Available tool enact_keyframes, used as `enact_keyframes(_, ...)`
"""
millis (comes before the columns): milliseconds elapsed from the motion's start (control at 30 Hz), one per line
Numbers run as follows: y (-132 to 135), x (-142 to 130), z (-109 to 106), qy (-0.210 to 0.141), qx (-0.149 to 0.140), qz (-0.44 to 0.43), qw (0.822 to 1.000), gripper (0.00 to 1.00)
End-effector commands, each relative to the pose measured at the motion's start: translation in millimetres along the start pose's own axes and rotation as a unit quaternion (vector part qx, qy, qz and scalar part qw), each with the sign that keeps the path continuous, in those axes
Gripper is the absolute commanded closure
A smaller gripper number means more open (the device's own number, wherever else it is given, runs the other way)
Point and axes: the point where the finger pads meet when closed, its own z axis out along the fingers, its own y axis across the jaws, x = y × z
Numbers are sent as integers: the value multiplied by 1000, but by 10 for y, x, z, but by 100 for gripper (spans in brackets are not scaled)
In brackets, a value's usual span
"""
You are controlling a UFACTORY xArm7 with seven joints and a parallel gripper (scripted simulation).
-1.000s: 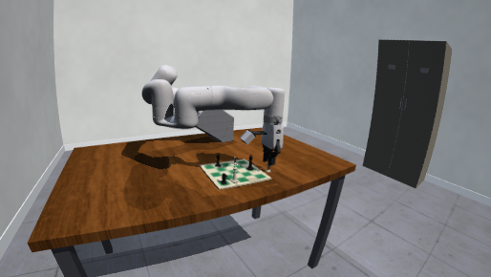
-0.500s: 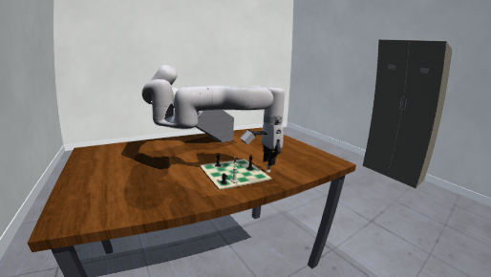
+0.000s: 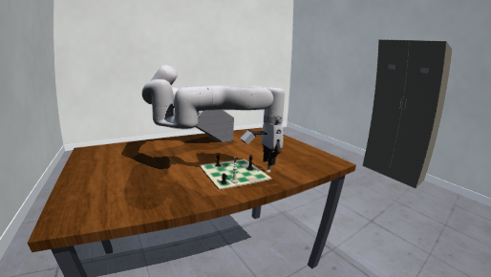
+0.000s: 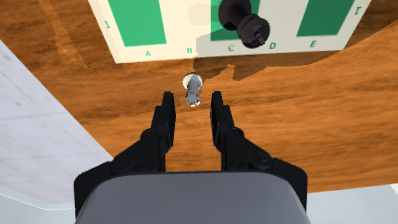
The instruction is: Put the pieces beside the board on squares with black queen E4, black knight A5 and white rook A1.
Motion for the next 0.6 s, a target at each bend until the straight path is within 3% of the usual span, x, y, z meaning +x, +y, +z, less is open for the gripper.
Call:
enact_keyframes(0,-7,-11,-27,-2,1,0,1000,63)
enact_keyframes(567,-7,-11,53,-2,1,0,1000,63)
